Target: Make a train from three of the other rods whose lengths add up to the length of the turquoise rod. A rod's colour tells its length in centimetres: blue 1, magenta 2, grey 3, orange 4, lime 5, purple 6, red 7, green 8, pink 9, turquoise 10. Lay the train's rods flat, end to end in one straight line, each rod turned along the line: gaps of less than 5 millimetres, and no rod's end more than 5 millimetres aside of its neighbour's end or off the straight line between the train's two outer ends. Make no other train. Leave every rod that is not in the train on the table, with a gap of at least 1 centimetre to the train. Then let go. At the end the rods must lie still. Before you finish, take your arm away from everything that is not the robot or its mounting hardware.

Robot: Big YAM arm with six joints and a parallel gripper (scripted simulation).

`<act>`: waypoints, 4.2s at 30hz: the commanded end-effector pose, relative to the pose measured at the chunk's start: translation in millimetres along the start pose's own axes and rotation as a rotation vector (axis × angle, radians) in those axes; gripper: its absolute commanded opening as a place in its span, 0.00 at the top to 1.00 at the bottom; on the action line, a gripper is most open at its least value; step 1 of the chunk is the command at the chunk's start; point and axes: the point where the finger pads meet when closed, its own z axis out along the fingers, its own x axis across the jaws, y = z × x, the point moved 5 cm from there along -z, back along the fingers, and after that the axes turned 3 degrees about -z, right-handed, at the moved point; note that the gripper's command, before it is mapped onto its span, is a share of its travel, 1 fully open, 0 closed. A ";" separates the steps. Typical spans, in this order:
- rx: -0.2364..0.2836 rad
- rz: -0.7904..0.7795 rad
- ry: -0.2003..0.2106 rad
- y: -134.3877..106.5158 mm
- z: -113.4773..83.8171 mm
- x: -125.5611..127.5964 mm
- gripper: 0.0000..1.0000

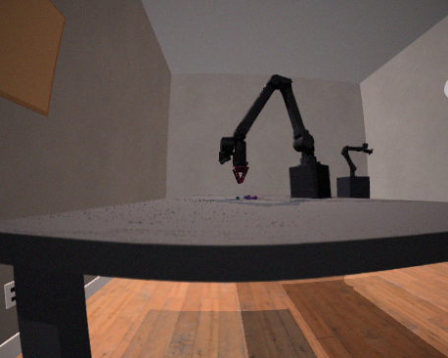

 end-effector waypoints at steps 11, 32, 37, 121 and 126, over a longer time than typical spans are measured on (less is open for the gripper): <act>0.007 0.009 -0.002 2.4 2.9 2.3 0.00; 0.007 0.009 -0.002 2.4 2.9 2.3 0.00; -0.035 0.004 0.006 -15.7 -7.9 31.3 0.00; -0.026 0.010 0.007 -23.4 -4.5 46.3 0.00; -0.026 0.010 0.007 -23.4 -4.5 46.3 0.00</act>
